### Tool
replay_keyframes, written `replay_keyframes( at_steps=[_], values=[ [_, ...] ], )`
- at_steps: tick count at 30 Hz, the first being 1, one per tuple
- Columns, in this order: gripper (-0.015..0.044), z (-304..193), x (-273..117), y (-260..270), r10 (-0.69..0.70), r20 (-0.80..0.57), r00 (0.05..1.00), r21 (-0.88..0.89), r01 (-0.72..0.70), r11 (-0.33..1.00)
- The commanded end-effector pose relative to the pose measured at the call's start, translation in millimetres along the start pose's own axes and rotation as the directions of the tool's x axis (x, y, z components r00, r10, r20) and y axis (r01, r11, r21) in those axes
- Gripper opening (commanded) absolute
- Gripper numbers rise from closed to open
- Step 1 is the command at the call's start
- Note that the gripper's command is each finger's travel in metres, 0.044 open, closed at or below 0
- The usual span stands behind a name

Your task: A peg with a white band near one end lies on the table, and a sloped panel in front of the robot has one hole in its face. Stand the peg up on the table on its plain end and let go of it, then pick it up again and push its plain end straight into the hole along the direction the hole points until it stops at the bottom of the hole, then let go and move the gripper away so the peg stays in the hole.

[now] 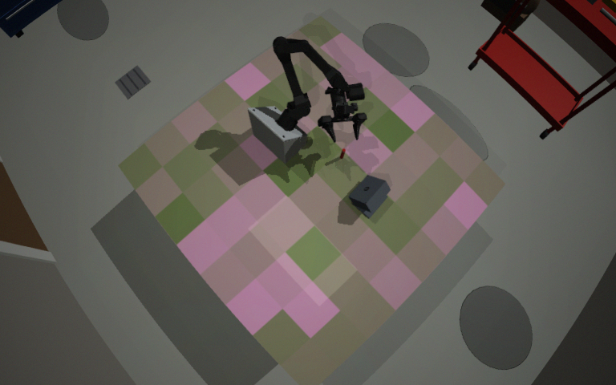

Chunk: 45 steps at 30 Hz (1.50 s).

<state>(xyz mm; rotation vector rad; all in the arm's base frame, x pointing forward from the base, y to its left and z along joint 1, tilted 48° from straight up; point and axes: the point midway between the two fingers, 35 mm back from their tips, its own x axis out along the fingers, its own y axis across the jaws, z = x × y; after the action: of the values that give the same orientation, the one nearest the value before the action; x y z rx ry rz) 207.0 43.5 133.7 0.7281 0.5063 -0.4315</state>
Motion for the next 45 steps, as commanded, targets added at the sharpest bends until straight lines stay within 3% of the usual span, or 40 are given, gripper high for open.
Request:
replay_keyframes(
  at_steps=[1, 12, 25, 35, 45],
  values=[
    [0.0440, -6.5, 4.5, -0.4, -0.042, -0.077, 0.996, -0.064, 0.037, 0.997],
    [0.0440, -33.6, 18.3, -10.5, -0.196, -0.356, 0.914, -0.246, 0.111, 0.963],
    [0.0440, -59.5, 23.4, -14.7, -0.263, -0.684, 0.681, -0.307, 0.058, 0.950],
    [0.0440, -66.9, 24.4, -5.4, -0.160, -0.874, 0.458, -0.192, -0.025, 0.981],
    [0.0440, -56.9, 30.6, 13.2, 0.079, -0.961, 0.266, 0.057, -0.090, 0.994]
  ],
)
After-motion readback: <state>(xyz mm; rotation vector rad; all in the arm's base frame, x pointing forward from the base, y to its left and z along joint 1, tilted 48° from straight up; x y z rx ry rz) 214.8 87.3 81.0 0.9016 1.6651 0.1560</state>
